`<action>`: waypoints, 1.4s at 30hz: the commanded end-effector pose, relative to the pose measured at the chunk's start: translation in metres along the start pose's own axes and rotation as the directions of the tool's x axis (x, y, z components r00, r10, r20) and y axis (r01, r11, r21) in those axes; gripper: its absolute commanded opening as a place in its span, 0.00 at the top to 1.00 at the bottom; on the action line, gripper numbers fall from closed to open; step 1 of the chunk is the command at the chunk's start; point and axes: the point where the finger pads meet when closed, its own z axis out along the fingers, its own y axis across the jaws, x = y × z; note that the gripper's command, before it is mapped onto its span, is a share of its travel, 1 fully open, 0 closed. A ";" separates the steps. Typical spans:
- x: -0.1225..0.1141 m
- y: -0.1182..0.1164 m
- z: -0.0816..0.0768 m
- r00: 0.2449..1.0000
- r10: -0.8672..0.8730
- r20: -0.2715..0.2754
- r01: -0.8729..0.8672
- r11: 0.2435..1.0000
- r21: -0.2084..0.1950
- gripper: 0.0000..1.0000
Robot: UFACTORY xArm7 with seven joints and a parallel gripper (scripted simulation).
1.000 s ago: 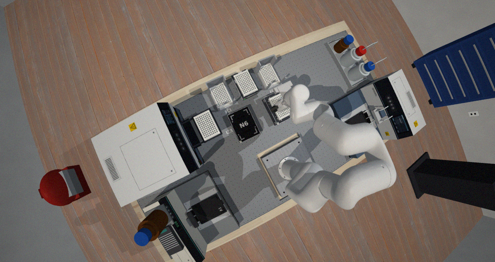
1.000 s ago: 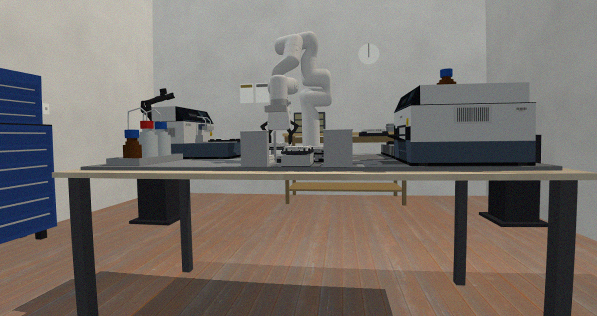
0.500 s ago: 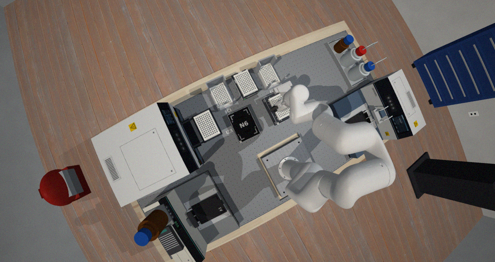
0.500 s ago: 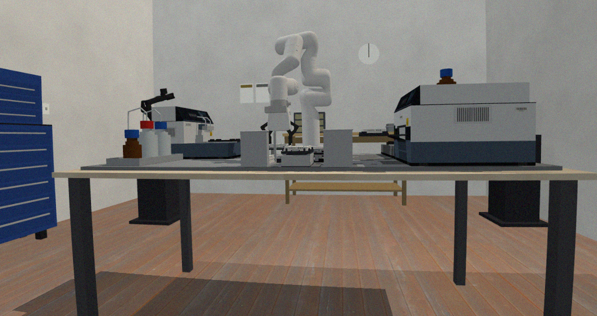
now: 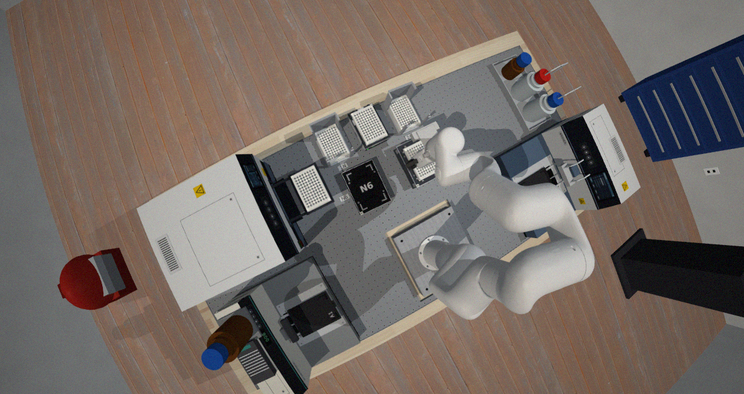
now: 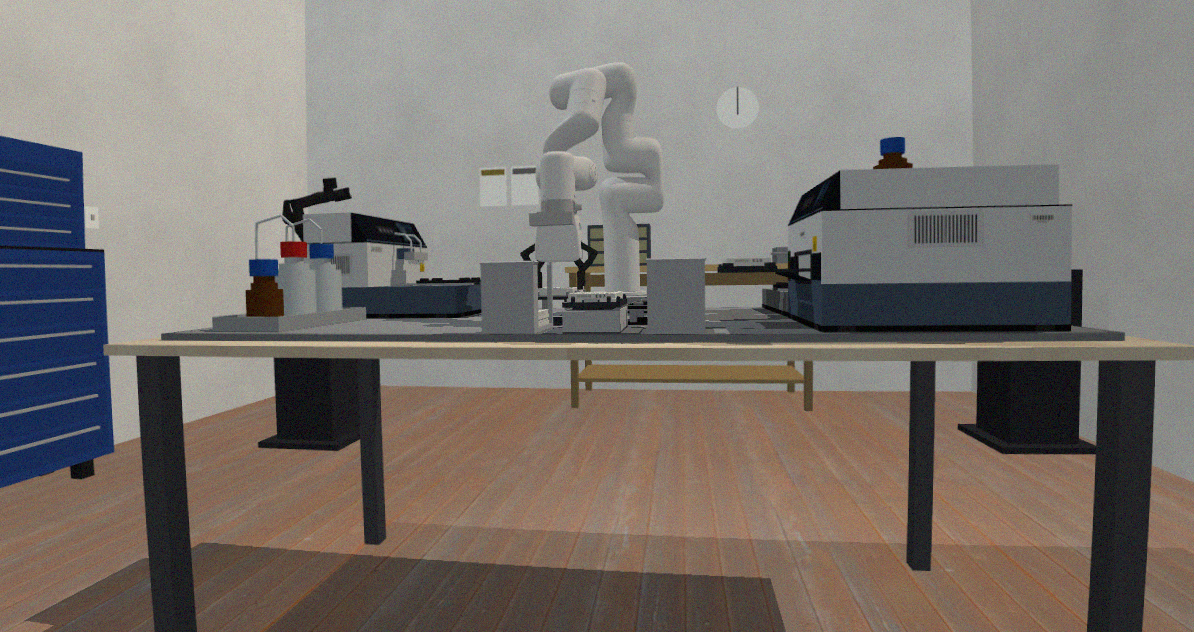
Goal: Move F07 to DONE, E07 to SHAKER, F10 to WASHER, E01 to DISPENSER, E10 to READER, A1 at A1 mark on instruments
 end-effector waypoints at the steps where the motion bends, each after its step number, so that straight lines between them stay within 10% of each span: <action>1: 0.002 0.000 -0.001 1.000 0.000 -0.005 0.000 1.000 -0.001 0.00; 42: 0.002 0.000 -0.042 1.000 0.000 -0.005 0.000 1.000 -0.001 0.00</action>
